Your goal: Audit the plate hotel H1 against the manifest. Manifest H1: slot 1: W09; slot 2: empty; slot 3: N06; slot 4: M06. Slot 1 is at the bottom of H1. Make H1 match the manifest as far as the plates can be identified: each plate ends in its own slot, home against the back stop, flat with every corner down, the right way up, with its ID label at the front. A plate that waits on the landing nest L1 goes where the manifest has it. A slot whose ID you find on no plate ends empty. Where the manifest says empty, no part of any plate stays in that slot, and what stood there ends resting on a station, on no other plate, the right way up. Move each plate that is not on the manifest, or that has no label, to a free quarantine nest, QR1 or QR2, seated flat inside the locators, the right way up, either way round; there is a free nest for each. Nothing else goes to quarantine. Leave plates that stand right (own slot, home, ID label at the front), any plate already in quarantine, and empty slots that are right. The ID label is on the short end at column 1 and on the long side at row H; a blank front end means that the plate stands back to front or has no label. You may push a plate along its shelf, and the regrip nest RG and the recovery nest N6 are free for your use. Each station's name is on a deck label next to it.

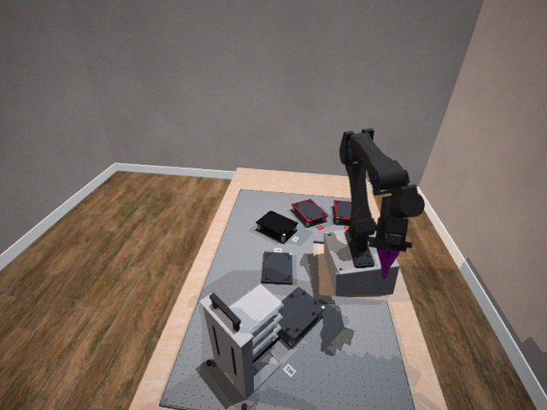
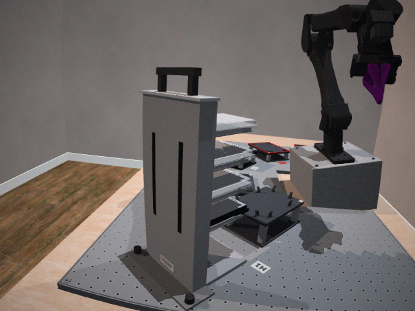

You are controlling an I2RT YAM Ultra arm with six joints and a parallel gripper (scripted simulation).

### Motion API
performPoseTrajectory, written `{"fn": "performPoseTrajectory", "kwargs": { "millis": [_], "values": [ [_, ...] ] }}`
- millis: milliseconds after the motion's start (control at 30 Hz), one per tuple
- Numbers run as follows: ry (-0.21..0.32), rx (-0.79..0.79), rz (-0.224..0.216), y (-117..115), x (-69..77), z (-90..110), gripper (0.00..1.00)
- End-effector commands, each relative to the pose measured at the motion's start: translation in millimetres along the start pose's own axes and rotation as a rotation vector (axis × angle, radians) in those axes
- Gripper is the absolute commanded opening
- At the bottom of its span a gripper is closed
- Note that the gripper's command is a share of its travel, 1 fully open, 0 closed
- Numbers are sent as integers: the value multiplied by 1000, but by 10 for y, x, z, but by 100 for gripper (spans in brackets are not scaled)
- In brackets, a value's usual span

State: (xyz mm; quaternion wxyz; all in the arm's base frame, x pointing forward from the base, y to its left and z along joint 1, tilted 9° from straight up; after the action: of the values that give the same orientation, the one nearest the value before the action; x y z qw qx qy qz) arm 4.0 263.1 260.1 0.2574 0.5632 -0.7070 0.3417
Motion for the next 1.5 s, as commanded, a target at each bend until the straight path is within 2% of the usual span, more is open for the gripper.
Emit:
{"fn": "performPoseTrajectory", "kwargs": {
  "millis": [0, 133, 233, 367, 467, 667, 767, 900, 1000, 1167, 1267, 1433, 1467],
  "values": [
    [-8, -17, 8, -20, 36, -46, 0],
    [-8, -17, 8, -144, -3, -21, 0],
    [33, -63, 46, -212, -29, -24, 0],
    [33, -63, 47, -337, -62, 10, 0],
    [75, -111, 83, -407, -85, 12, 0],
    [75, -110, 84, -531, -111, 53, 0],
    [116, -161, 117, -603, -131, 60, 0],
    [116, -160, 118, -726, -149, 109, 0],
    [157, -212, 150, -800, -165, 121, 0],
    [157, -212, 150, -889, -173, 164, 0],
    [197, -266, 180, -965, -186, 181, 0],
    [197, -266, 180, -1112, -192, 259, 0],
    [211, -286, 190, -1136, -195, 266, 0]
  ]
}}
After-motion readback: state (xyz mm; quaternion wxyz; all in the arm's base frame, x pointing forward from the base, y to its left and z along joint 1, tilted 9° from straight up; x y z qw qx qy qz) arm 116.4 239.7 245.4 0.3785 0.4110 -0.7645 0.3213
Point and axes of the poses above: the point where the finger pads meet when closed, its own x axis back along the fingers, its own y axis across the jaws, z = x × y, the point moved 7 cm from there along x, back along the fingers, and after that the axes turned 12 degrees about x, right-handed, at the moved point
